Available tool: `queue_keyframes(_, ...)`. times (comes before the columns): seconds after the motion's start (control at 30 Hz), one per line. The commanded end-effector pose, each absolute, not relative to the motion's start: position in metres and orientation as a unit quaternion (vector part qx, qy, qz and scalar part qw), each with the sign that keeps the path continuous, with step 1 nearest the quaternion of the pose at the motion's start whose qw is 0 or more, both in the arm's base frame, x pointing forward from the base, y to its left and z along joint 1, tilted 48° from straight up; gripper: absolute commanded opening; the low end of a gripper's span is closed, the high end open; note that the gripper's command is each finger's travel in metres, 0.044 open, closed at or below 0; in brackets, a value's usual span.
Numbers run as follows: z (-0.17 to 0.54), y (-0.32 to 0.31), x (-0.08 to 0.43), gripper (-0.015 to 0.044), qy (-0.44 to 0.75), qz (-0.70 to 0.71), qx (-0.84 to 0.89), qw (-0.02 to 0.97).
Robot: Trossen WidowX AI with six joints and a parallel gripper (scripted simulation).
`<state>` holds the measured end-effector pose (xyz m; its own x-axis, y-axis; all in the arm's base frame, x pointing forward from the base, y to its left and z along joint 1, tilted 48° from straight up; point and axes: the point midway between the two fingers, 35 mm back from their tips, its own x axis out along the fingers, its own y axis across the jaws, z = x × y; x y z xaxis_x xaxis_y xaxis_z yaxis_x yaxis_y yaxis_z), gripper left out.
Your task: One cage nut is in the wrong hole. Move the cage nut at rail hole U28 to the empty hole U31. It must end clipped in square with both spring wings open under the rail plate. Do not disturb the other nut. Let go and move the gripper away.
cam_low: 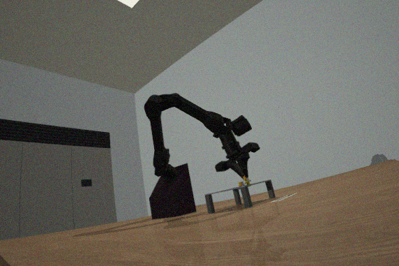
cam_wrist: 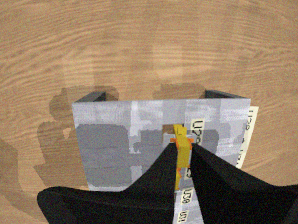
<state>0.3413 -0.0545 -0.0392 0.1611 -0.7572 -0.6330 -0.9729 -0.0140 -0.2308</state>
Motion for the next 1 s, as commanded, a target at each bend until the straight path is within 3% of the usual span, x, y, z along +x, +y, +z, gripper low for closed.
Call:
queue_keyframes(0.0,-0.0392,-0.0538,0.3417,0.0025,0.627,0.169,-0.689,0.322)
queue_keyframes(0.97,-0.0374,-0.0519,0.3423,0.0025,0.63,0.171,-0.686,0.321)
